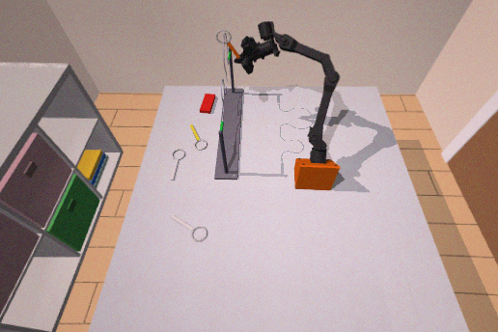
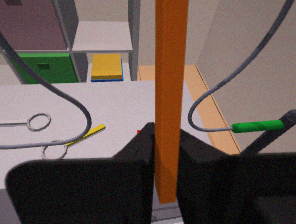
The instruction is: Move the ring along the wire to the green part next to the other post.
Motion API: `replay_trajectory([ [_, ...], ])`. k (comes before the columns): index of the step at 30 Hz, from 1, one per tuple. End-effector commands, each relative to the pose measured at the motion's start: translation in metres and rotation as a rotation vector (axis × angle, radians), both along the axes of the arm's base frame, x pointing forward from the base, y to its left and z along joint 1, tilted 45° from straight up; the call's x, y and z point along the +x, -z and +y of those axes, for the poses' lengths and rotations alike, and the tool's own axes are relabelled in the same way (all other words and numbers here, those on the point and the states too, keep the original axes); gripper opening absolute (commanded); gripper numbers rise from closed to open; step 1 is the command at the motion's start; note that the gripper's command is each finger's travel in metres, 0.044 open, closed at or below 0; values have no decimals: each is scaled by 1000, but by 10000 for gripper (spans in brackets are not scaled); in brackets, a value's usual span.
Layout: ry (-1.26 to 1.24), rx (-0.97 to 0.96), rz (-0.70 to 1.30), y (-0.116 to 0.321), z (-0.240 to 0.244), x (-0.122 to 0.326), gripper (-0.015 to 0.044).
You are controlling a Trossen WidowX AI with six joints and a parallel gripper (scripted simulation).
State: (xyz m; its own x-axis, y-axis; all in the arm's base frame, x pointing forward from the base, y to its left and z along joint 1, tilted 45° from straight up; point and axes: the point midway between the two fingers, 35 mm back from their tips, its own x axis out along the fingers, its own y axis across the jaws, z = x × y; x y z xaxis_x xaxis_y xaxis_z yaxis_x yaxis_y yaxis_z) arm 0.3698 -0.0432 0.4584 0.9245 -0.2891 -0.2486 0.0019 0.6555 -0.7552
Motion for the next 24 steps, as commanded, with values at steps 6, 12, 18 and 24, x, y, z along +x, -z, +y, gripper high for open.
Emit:
replay_trajectory([
  [6, -3, -116, -21, -3, -1, -1, -150],
  [12, -4, -189, -33, -5, -3, 0, -150],
  [18, -5, -263, -46, -7, -4, 0, -150],
  [24, -5, -337, -58, -9, -5, 0, -150],
])
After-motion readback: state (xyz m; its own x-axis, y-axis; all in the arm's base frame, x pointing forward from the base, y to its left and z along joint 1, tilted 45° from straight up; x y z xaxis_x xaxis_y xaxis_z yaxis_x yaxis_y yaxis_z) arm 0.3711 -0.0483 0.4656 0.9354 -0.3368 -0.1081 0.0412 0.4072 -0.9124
